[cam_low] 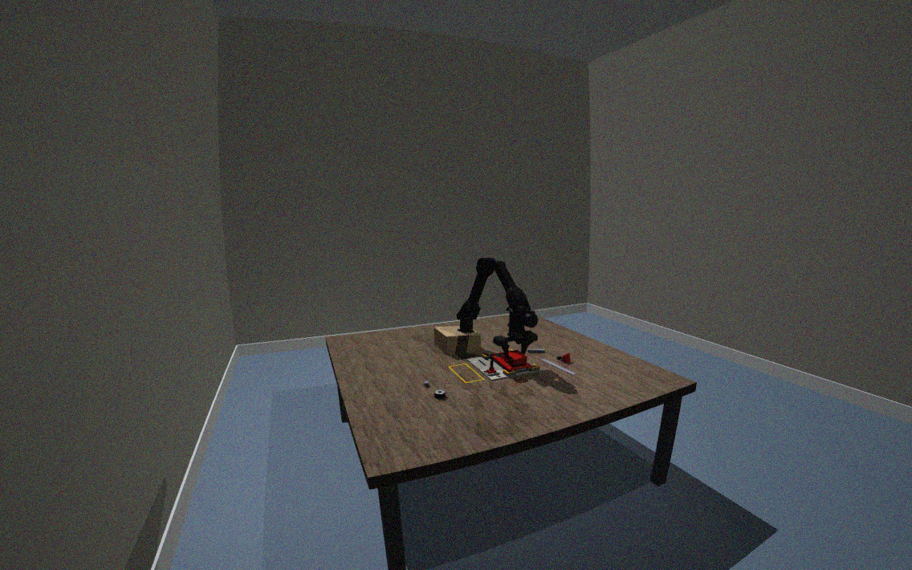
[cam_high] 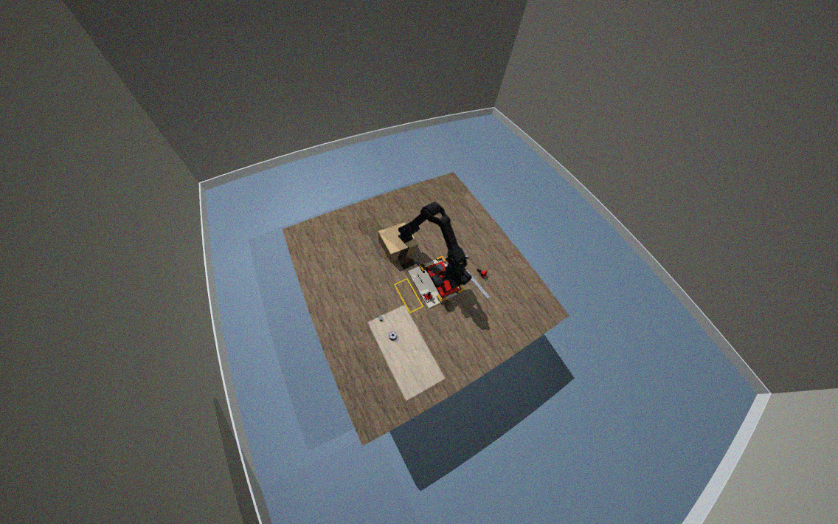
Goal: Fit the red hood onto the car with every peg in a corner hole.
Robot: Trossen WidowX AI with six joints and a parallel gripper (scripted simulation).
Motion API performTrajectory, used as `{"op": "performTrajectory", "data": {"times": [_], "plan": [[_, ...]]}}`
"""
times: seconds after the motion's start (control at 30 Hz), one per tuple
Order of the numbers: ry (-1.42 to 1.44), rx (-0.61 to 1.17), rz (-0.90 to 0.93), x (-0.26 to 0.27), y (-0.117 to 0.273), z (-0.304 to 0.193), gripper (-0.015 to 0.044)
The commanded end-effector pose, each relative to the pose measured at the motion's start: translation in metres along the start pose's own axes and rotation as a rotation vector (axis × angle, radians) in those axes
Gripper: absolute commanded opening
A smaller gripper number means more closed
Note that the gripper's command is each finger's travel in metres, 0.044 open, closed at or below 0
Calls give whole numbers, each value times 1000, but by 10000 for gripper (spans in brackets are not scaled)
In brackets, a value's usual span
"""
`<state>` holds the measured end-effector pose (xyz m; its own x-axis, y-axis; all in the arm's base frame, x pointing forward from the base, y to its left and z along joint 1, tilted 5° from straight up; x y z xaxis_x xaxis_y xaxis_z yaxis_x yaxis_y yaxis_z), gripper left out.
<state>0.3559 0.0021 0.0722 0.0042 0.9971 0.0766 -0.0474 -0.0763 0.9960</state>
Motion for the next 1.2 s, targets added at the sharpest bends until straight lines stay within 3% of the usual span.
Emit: {"op": "performTrajectory", "data": {"times": [0.0,0.7,1.17], "plan": [[0,4,2,0,-5,-1,0],[1,3,0,0,-8,0,0],[1,4,0,0,-9,0,368]]}}
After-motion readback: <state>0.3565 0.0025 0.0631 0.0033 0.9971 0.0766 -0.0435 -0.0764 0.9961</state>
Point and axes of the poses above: the point midway between the two fingers, 35 mm back from their tips, its own y axis back along the fingers, its own x axis across the jaws, z = x × y, the point moved 6 cm from there along y, back along the fingers, and after that the axes turned 14 degrees about y, right-handed, at the moved point
